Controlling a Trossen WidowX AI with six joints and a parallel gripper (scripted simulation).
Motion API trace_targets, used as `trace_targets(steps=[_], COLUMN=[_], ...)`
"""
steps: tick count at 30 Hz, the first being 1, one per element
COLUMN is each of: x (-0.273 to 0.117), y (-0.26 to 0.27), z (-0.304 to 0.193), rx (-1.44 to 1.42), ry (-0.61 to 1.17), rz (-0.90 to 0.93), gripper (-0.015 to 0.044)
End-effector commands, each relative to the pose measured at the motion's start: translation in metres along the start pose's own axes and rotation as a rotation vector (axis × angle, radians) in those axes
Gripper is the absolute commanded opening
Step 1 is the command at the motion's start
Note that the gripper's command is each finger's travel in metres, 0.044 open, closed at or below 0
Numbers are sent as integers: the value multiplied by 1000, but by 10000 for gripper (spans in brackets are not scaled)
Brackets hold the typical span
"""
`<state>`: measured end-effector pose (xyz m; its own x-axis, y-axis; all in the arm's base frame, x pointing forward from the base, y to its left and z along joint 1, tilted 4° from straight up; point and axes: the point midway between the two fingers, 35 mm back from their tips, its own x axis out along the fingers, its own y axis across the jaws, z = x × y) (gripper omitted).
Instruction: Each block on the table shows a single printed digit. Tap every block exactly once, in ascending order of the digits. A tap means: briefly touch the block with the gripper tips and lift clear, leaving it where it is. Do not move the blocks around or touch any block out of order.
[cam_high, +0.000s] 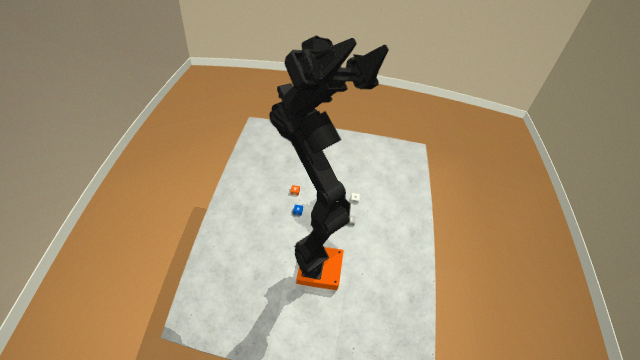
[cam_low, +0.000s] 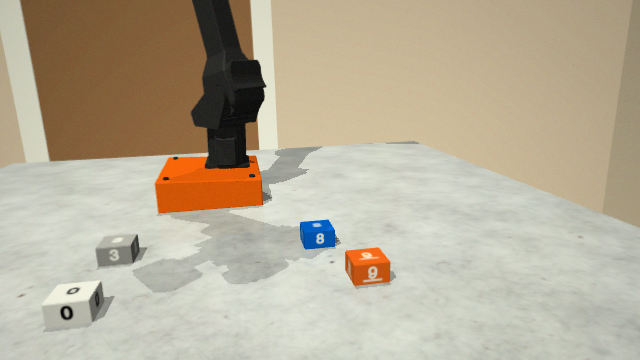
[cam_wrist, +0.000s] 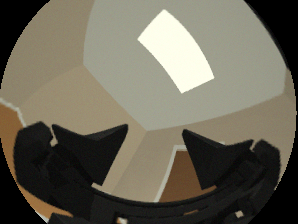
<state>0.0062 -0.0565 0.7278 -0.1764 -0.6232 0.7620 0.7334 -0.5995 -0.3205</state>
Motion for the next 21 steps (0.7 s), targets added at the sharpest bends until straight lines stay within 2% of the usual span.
trace_targets(steps=[1, 4, 8, 11, 16, 21], x=[-1, -11, -45, -68, -121, -175], y=[0, -3, 7, 22, 71, 135], z=[2, 30, 101, 137, 193, 223], rx=[-11, -182, -649, -911, -1389, -1784], ry=[-7, -102, -333, -451, -664, -854], rz=[-4, -61, -233, -350, -619, -930], gripper=[400, 400, 400, 400, 400, 400])
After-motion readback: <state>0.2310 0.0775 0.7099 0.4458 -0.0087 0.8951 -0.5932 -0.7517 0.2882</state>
